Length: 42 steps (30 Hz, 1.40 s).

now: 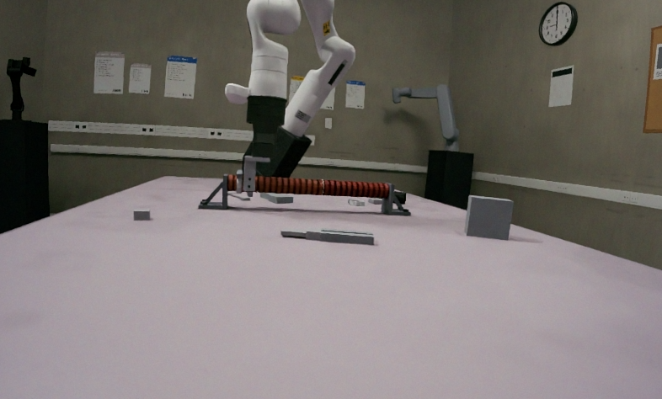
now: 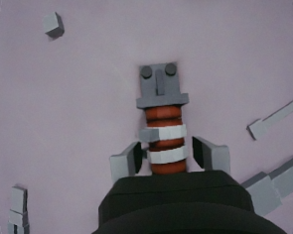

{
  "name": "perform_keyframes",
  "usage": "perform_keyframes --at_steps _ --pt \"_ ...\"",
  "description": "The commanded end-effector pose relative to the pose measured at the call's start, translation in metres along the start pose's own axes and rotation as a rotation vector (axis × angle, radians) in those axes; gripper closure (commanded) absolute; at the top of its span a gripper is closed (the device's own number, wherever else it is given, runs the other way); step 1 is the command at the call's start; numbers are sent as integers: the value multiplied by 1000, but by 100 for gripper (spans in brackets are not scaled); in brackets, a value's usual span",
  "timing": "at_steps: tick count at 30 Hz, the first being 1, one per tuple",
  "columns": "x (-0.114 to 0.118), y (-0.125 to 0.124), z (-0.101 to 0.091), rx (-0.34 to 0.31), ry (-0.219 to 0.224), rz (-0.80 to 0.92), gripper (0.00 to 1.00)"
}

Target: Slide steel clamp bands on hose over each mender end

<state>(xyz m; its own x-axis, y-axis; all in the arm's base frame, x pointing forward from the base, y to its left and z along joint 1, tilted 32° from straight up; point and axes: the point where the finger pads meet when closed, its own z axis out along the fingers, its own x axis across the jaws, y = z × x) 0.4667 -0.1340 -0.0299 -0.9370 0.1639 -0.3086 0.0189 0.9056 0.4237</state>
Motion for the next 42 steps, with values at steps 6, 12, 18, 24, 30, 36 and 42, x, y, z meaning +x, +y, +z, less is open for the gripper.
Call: perform_keyframes --at_steps 6,12,18,24,30,36,42 --pt "0 0 0 0 0 -1 0" --pt "0 0 0 0 0 -1 25" --pt "0 0 0 0 0 -1 25" --pt "0 0 0 0 0 -1 25" --pt "0 0 0 0 0 -1 25" --pt "0 0 0 0 0 -1 25" --pt "0 0 0 0 0 -1 25"
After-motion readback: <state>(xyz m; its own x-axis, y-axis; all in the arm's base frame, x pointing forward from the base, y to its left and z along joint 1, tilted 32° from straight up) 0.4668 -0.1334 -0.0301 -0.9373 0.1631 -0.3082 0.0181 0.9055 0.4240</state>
